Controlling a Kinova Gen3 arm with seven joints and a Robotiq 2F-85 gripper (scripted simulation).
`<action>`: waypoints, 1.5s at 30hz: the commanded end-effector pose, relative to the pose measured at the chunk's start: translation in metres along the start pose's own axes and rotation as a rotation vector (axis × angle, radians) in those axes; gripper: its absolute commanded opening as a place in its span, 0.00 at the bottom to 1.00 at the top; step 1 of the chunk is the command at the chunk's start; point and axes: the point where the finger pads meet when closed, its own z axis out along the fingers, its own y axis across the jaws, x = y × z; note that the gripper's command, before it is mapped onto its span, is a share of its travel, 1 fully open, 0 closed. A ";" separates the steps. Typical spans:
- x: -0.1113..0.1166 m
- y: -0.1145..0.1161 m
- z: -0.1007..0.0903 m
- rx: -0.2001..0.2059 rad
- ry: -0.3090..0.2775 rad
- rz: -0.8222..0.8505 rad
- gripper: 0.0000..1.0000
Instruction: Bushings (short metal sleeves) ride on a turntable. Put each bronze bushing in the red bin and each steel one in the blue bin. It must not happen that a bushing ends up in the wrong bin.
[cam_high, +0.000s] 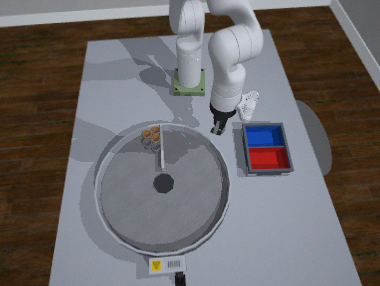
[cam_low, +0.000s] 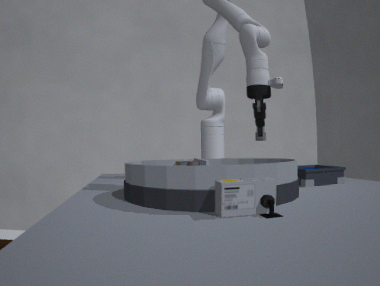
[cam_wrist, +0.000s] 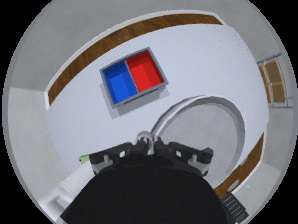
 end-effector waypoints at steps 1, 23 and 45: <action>0.015 -0.009 0.000 -0.001 0.000 -0.039 0.00; 0.129 -0.082 0.000 -0.002 0.000 -0.092 0.00; 0.176 -0.112 0.000 -0.001 0.001 -0.113 0.00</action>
